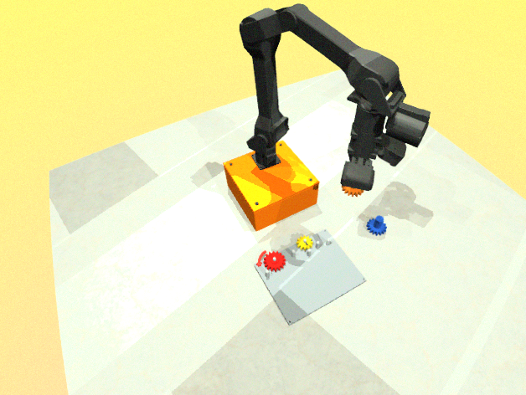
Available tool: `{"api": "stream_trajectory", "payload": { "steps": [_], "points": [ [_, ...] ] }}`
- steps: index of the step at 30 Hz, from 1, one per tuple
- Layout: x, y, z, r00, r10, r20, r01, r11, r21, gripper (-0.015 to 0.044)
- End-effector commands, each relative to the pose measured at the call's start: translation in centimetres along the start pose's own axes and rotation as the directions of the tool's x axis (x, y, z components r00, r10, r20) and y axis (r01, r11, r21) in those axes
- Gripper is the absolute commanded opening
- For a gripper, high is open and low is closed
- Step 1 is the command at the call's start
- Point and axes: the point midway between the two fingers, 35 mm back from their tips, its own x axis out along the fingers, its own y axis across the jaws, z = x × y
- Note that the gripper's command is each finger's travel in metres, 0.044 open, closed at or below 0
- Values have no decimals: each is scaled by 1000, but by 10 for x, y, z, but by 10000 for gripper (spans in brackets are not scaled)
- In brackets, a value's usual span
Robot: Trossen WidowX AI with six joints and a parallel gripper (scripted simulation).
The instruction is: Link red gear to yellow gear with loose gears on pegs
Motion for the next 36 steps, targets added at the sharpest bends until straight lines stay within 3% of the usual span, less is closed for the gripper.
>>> {"api": "stream_trajectory", "payload": {
  "steps": [1, 36],
  "points": [
    [-7, 0, -1, 1000, -2, 8, 2, 1000, 4, 0],
    [26, -61, -25, 1000, -6, 5, 6, 1000, 4, 0]
  ]
}}
